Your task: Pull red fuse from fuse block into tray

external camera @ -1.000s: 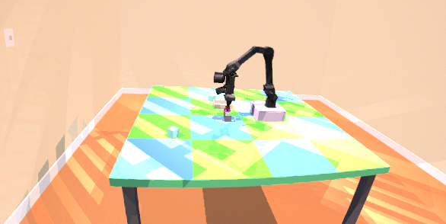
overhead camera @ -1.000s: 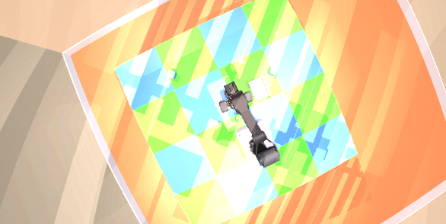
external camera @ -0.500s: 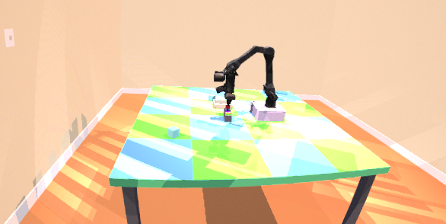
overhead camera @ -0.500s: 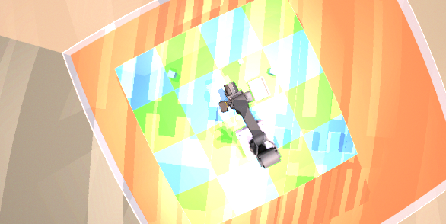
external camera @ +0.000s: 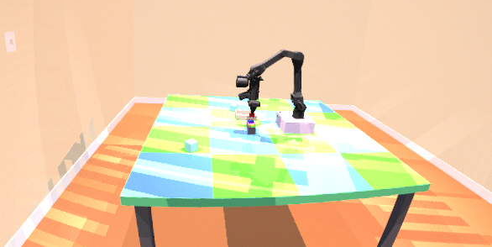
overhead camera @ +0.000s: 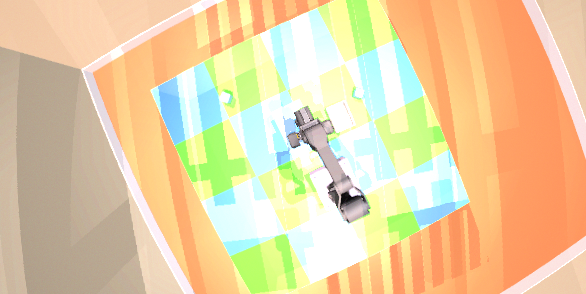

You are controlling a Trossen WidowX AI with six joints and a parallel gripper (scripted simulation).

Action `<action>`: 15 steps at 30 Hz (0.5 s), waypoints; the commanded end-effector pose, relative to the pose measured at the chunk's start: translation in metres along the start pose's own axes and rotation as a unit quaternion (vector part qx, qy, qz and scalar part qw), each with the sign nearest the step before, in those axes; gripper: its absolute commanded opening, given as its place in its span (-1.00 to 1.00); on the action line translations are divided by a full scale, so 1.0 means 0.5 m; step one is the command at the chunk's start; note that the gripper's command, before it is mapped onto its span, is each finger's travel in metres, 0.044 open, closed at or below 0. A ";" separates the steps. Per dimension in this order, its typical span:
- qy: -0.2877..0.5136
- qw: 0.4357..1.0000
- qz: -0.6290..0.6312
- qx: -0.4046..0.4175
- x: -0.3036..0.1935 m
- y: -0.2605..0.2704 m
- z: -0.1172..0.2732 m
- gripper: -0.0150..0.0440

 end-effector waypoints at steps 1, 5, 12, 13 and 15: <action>-0.004 1.000 -0.003 -0.001 0.002 0.000 0.016 -0.49; -0.004 1.000 -0.003 -0.001 0.003 -0.002 0.018 -0.49; -0.005 1.000 -0.003 -0.002 0.032 -0.064 0.021 -0.49; -0.005 1.000 -0.003 -0.002 0.036 -0.074 0.021 -0.49; -0.005 1.000 -0.003 -0.003 0.044 -0.095 0.021 -0.49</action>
Point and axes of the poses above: the point midway between the two fingers, 35 mm back from their tips, its own z axis back along the fingers, its own y axis across the jaws, x = y × z, the point moved 2 cm from there along z, back along the fingers, and after that the axes turned 6 degrees about -z, right-handed, at the moved point
